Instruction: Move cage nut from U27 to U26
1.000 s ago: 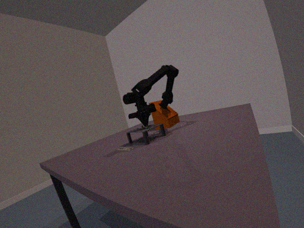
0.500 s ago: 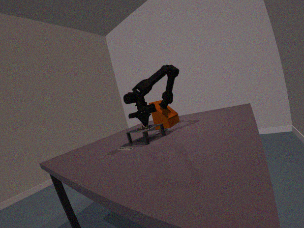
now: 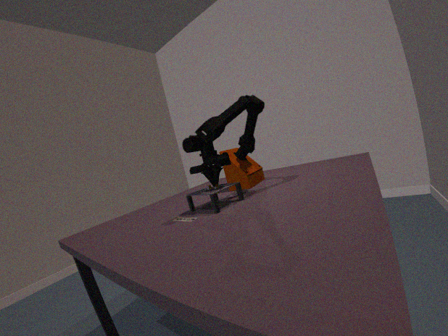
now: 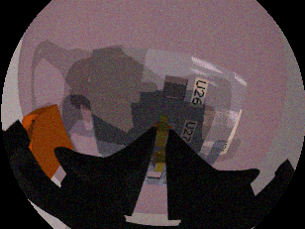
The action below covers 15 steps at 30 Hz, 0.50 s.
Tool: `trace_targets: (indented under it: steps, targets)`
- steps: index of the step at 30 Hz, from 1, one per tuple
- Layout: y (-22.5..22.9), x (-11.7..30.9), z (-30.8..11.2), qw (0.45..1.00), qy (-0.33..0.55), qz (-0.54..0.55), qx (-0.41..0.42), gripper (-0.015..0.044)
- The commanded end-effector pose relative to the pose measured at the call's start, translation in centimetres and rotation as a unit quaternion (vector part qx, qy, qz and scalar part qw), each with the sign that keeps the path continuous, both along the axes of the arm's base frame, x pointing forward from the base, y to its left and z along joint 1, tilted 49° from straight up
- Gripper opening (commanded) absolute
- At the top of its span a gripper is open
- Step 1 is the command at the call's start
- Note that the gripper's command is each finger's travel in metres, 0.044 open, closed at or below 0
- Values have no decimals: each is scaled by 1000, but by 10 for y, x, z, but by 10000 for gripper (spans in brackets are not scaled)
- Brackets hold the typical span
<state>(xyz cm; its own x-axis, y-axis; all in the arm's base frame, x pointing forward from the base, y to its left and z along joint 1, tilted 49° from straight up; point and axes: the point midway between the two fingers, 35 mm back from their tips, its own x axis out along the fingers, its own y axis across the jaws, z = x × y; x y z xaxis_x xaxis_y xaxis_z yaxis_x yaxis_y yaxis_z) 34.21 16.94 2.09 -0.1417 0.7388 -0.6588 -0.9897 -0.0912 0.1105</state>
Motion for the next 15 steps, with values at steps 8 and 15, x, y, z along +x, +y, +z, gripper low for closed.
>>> trace_targets:
  steps: [8,15]
  targets:
    - [-1,-1,1,1000,-6,-7,-2,26]
    - [-1,-1,1,1000,-8,-9,-2,26]
